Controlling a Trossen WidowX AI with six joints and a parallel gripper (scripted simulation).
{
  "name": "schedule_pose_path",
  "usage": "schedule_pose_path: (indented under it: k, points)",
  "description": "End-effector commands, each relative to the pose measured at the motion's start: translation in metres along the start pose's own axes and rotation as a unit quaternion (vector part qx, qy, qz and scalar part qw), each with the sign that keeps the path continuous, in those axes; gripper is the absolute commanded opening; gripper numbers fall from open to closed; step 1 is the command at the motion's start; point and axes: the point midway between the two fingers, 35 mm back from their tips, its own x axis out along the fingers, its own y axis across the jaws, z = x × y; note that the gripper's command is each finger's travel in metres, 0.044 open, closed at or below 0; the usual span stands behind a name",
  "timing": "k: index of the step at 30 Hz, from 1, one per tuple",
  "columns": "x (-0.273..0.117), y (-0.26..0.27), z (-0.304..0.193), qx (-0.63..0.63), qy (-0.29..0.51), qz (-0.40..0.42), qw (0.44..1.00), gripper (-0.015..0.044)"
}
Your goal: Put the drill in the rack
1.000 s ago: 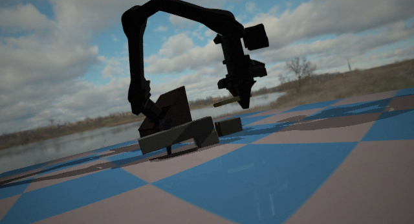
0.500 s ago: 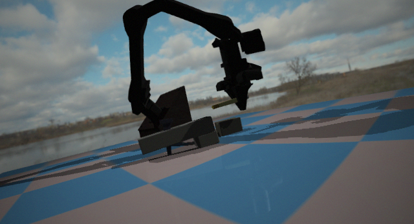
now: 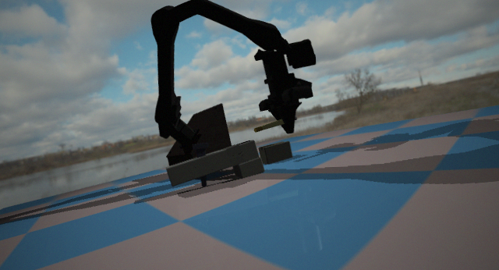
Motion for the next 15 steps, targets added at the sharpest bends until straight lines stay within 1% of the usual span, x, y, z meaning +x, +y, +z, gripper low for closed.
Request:
schedule_pose_path:
  k: [1,7,15]
  points:
    - [0.001,0.008,0.002,0.000,-0.001,0.001,1.000,0.0000]
    - [0.003,0.013,0.004,0.000,-0.001,0.001,1.000,0.0000]
    - [0.019,0.012,0.004,0.000,-0.001,0.001,1.000,0.0000]
